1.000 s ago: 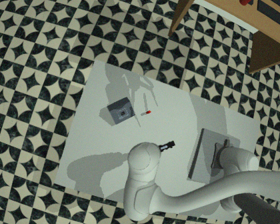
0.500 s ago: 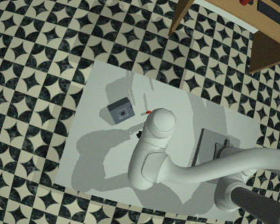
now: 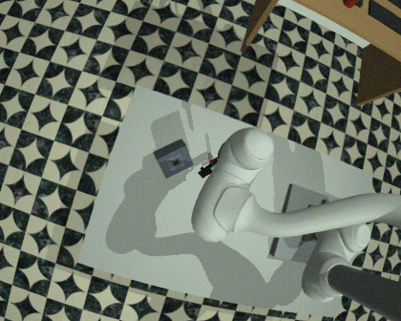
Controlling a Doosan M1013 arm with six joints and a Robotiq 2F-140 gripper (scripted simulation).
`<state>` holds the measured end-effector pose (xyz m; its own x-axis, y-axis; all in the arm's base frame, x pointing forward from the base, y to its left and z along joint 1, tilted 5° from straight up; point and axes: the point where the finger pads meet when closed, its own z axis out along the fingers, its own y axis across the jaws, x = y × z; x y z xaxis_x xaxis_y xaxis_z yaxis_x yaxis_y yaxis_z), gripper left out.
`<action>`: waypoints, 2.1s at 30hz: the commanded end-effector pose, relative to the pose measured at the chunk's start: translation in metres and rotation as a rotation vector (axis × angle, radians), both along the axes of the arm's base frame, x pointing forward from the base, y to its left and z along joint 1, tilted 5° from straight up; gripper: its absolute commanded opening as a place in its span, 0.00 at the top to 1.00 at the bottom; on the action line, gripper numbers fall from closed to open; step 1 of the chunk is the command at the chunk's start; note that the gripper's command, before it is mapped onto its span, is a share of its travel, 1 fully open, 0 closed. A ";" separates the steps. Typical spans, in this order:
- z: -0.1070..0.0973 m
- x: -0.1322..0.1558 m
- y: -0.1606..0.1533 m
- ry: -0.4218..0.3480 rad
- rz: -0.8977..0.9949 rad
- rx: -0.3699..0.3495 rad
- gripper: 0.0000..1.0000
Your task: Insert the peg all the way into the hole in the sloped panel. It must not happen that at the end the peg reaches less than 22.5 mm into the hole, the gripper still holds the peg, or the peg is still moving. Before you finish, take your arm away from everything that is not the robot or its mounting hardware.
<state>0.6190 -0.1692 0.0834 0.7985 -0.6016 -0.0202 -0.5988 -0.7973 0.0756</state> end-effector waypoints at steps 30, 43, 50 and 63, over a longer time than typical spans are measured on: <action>-0.044 -0.003 -0.003 0.001 -0.002 -0.001 0.00; -0.059 -0.004 -0.004 0.001 -0.002 -0.001 0.00; -0.062 -0.004 -0.004 0.001 -0.002 -0.001 0.00; -0.062 -0.004 -0.004 0.001 -0.002 -0.001 0.20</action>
<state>0.6145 -0.1732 0.0209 0.7974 -0.6031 -0.0201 -0.6002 -0.7962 0.0769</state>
